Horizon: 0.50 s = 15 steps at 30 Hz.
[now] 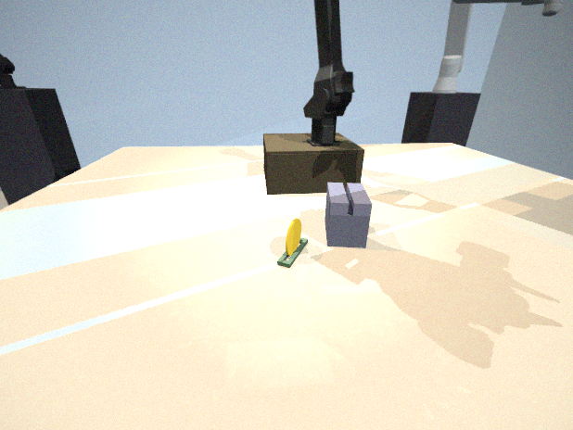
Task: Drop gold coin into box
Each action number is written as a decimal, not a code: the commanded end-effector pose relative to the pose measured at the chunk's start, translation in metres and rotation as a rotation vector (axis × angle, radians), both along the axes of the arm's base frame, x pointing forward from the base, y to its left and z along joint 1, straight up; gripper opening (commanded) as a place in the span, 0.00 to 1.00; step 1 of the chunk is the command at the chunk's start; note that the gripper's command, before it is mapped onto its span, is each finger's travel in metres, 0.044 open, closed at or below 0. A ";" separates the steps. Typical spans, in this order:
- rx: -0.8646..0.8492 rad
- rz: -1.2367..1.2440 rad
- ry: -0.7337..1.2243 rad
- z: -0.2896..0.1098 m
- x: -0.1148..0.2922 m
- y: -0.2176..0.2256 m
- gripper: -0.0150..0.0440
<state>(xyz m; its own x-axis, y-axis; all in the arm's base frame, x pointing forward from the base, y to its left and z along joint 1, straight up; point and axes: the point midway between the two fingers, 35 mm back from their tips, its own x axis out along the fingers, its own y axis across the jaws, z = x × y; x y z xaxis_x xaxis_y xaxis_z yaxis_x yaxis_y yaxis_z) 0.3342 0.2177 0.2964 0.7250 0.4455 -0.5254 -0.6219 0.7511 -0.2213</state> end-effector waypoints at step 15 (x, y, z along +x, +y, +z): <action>0.056 -0.856 0.680 -0.162 0.050 -0.243 0.53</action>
